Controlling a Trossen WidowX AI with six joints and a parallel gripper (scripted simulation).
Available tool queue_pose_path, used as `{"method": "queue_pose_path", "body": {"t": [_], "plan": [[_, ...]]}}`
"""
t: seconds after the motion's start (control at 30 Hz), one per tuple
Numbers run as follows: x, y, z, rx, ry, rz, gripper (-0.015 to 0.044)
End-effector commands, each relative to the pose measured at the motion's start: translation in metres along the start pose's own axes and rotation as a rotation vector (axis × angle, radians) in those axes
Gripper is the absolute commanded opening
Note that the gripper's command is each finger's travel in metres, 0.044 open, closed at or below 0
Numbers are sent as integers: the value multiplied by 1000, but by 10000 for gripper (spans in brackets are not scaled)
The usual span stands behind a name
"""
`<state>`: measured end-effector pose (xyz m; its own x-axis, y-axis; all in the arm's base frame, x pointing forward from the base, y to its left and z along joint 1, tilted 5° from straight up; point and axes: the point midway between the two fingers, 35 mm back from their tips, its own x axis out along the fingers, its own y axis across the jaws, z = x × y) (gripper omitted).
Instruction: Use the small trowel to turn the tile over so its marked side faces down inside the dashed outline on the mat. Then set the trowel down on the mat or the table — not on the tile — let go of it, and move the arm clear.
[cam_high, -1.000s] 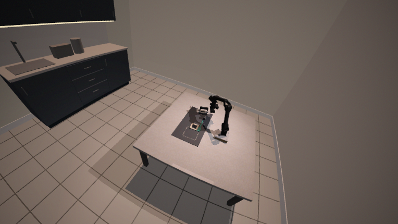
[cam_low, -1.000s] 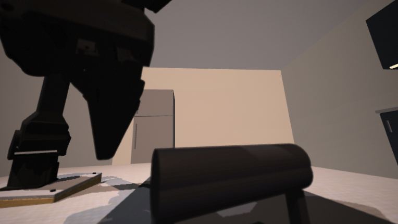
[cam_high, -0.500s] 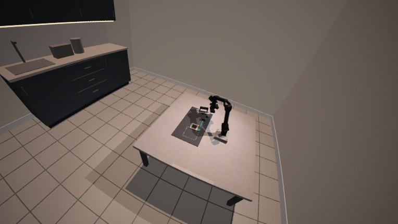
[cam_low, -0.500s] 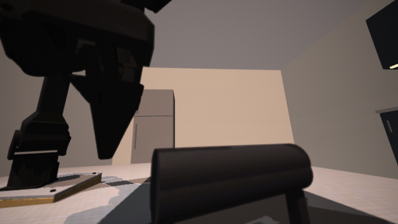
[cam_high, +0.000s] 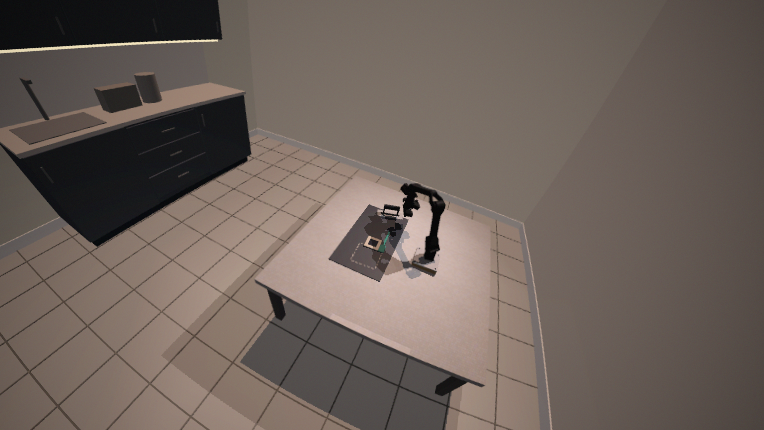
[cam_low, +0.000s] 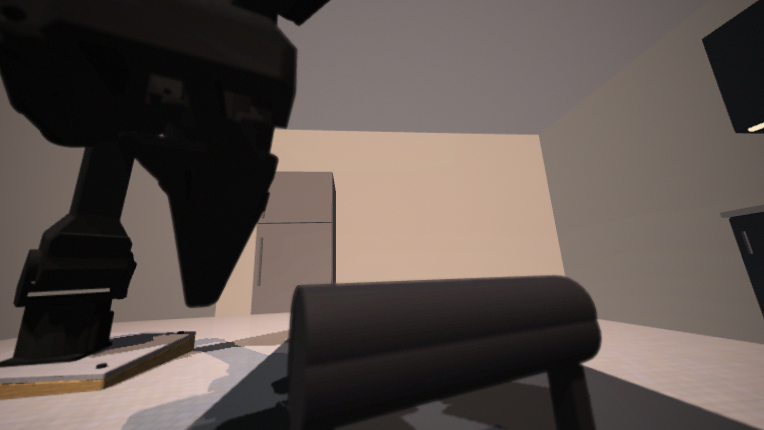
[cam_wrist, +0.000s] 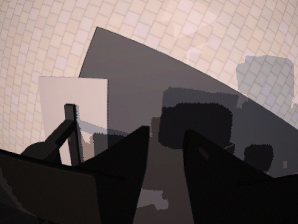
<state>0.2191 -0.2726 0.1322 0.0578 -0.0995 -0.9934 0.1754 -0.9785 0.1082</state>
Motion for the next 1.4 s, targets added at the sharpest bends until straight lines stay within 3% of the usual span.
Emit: {"method": "queue_pose_path", "body": {"t": [0.0, 0.47, 0.6, 1.1, 1.3, 1.37], "plan": [[0, 0, 0, 0, 0, 0, 100], [0, 0, 0, 0, 0, 0, 100], [0, 0, 0, 0, 0, 0, 0], [0, 0, 0, 0, 0, 0, 0], [-2, 0, 0, 0, 0, 0, 153], [-19, -1, 0, 0, 0, 0, 205]]}}
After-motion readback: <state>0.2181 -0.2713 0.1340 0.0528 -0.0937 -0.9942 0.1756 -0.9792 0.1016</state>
